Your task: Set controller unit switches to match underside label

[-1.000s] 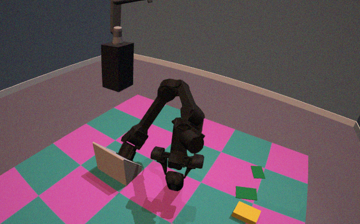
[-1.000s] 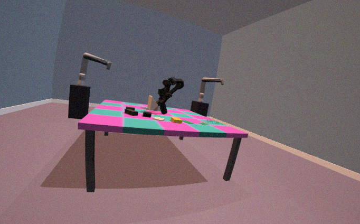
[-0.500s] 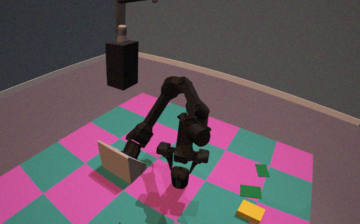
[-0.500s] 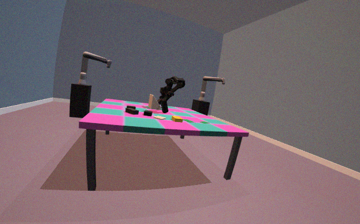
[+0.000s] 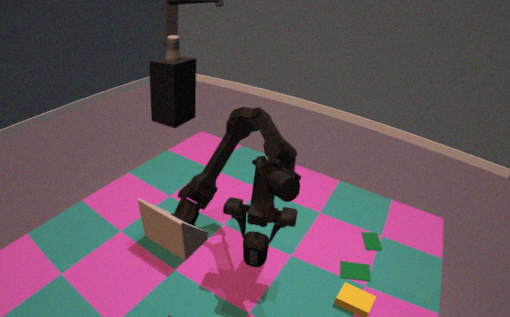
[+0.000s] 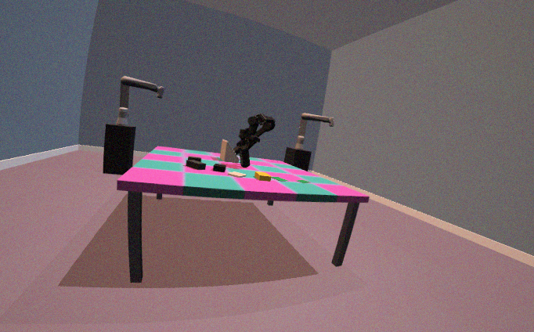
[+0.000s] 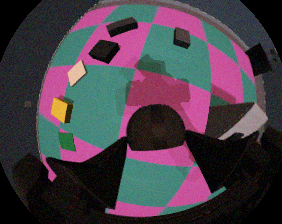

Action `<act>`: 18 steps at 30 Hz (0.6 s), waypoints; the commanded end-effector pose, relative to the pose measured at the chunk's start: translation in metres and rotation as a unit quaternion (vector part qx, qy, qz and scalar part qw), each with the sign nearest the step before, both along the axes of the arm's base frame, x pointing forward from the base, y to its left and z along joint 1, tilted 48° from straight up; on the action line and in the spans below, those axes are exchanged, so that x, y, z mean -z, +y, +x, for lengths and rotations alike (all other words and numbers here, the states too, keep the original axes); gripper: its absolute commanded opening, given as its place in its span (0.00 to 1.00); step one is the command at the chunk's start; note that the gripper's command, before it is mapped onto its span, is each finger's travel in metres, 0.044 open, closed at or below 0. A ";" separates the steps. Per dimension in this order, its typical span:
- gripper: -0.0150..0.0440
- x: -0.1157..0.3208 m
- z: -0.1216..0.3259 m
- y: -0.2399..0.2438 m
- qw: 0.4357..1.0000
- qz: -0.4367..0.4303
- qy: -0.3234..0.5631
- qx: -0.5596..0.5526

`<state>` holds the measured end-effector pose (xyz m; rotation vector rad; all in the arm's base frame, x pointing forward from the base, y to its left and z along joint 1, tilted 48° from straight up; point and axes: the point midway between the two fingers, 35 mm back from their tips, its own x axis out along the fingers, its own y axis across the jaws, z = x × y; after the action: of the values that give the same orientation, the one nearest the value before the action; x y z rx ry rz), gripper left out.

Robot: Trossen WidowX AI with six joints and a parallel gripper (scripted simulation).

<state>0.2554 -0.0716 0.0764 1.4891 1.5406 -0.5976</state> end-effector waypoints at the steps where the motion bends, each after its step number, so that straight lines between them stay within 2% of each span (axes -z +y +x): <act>1: 0.82 -0.002 -0.004 0.008 1.000 0.010 0.007 -0.001; 18: 0.82 -0.011 -0.007 0.016 1.000 0.027 0.010 -0.005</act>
<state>0.2501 -0.0642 0.0854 1.5095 1.5610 -0.5889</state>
